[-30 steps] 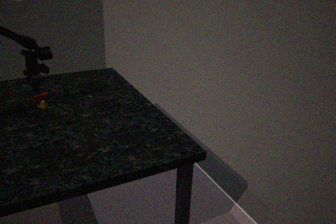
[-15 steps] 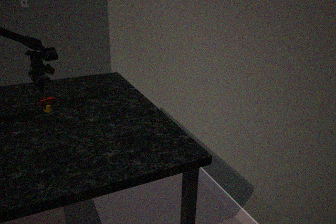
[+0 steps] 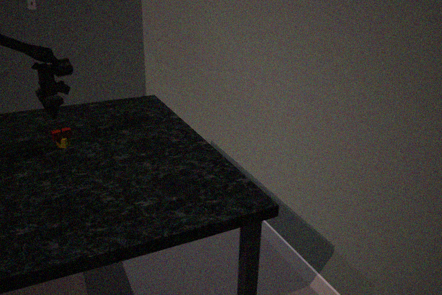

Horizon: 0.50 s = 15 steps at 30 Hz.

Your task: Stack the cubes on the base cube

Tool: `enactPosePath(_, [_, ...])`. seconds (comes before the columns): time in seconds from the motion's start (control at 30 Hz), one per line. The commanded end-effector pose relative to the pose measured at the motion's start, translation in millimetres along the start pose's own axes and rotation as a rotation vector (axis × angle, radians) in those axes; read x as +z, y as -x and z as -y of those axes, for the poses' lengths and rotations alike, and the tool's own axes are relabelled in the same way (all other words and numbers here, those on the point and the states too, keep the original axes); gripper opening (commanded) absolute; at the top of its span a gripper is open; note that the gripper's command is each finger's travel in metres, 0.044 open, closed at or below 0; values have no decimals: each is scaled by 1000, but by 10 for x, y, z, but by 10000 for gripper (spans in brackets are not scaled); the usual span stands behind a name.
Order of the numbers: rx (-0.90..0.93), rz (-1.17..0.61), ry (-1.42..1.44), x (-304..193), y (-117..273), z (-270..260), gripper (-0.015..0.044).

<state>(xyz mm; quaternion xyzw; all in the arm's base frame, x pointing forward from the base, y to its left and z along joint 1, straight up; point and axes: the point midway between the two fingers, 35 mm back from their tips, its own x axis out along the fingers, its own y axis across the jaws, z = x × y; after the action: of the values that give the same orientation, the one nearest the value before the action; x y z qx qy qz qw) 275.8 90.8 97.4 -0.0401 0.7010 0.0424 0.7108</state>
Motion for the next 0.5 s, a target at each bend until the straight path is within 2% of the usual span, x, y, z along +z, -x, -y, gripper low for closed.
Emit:
enactPosePath(0.0, [-1, -1, 13, -14, 7, -537, 400])
enactPosePath(0.1, [10, -2, 1, -47, 29, -858, 400])
enactPosePath(0.47, [11, -2, 0, -51, 31, -880, 400])
